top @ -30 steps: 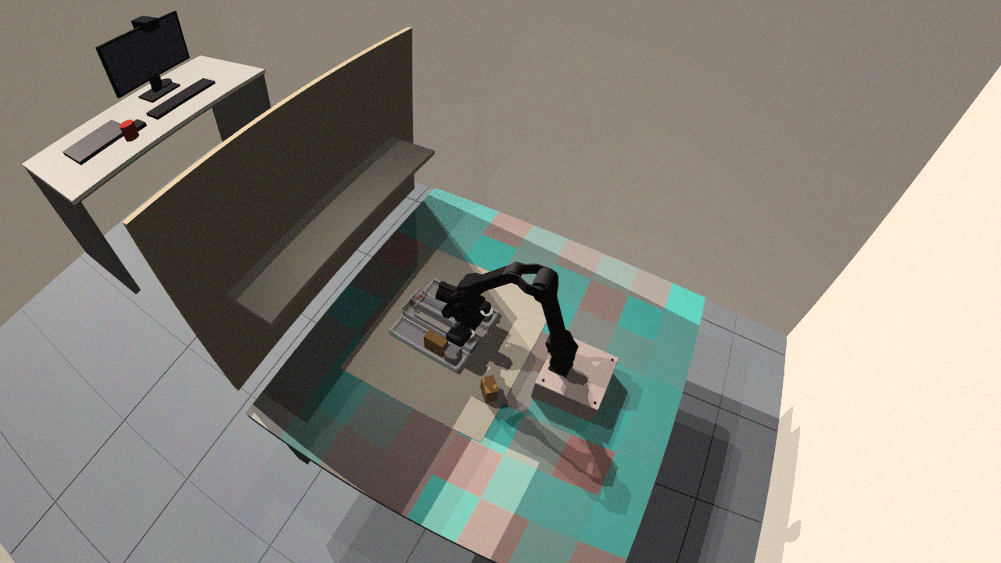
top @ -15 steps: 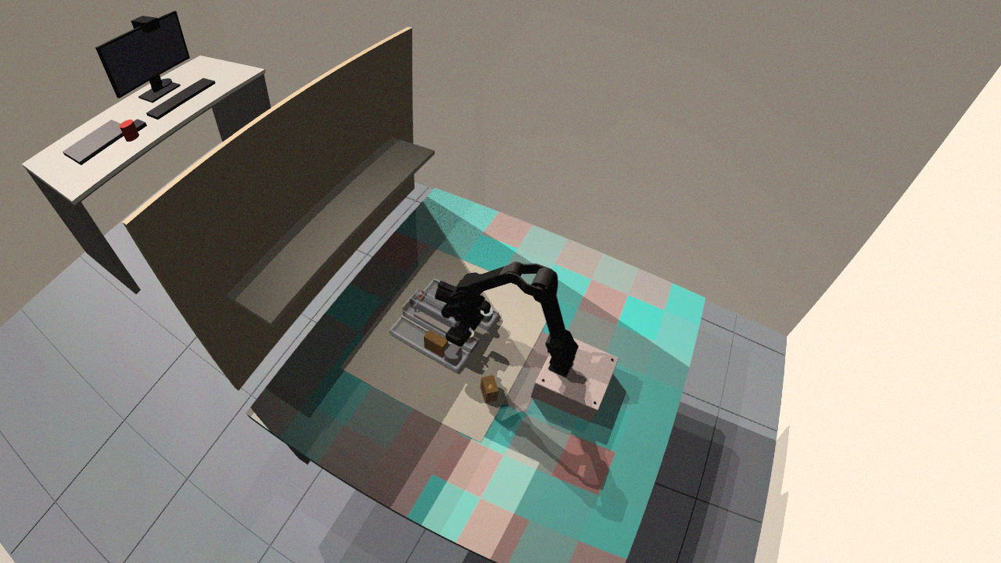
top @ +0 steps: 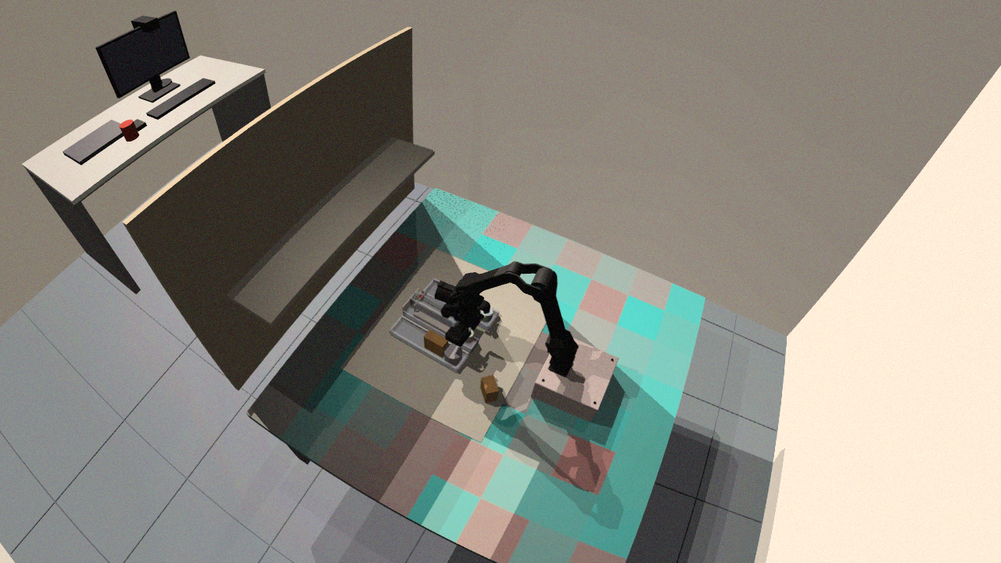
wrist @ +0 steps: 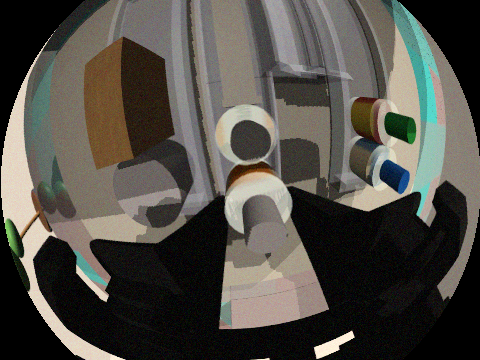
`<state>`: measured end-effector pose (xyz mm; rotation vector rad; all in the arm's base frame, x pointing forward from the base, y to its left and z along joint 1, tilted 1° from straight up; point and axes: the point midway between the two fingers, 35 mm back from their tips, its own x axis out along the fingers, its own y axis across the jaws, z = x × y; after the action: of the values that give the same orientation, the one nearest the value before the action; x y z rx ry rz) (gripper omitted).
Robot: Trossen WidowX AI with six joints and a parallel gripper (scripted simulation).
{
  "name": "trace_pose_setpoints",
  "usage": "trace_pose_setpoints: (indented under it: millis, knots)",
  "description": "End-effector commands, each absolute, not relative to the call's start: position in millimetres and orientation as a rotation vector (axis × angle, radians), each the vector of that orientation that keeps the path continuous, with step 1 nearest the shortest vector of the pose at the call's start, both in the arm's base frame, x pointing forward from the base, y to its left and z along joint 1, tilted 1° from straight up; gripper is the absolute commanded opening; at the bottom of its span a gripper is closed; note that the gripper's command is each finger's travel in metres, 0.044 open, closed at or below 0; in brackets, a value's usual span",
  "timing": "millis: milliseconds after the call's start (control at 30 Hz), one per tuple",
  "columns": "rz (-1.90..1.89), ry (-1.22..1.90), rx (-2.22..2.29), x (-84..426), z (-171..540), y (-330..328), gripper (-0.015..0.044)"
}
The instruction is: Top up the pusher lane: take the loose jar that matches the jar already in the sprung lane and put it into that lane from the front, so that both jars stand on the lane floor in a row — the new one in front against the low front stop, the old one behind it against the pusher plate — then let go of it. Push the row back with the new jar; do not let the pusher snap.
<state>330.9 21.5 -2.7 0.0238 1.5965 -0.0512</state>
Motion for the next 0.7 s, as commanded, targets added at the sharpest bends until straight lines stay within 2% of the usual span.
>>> trace_pose_setpoints:
  millis: [0, 667]
  knots:
    - [-0.047, 1.559, 0.021, 342.3, 1.2, 21.6, 0.0]
    - [-0.047, 1.559, 0.021, 342.5, -4.1, 21.5, 0.0]
